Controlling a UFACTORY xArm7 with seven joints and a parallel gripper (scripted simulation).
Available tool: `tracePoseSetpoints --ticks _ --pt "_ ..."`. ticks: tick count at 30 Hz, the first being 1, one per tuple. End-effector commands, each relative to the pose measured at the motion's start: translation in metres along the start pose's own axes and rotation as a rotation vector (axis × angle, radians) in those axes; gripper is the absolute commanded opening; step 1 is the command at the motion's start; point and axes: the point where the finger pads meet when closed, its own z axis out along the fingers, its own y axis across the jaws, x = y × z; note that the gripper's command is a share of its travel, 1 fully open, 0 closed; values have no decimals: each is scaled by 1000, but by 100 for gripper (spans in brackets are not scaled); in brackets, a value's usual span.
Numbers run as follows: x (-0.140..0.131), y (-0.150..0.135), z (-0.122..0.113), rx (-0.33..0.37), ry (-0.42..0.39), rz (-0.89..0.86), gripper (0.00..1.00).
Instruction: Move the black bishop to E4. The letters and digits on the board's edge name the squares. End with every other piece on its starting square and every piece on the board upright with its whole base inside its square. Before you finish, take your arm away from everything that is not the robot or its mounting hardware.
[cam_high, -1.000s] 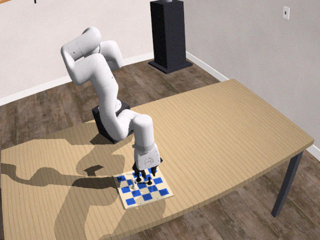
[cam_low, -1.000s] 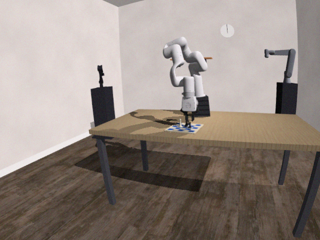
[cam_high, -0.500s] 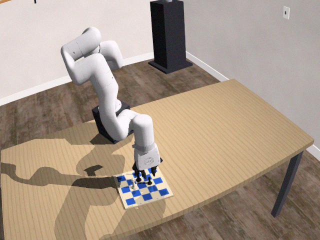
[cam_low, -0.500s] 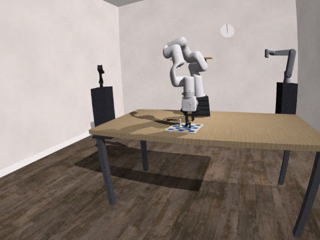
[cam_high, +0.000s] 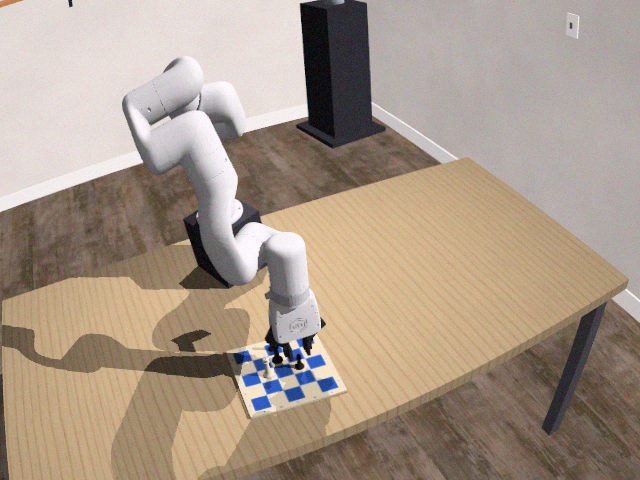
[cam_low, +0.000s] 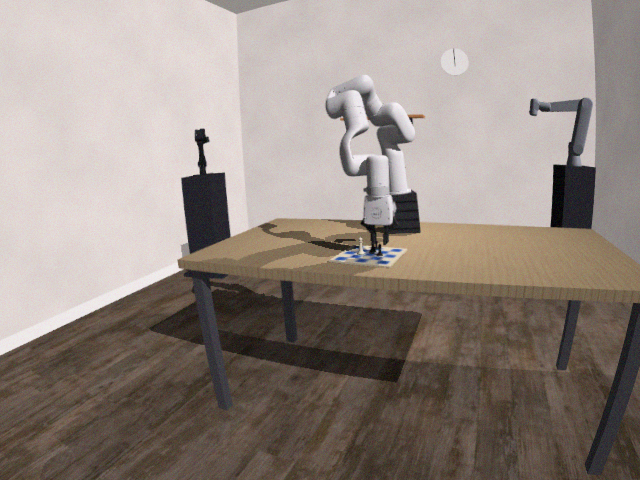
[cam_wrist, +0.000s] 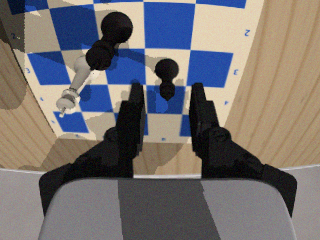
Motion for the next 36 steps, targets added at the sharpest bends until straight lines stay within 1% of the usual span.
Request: tracePoseSetpoints --ticks 1,10,36 --pt "-1 0 7 0 -3 0 37" --pt "-1 0 25 0 -3 0 37" --pt "-1 0 28 0 -3 0 37"
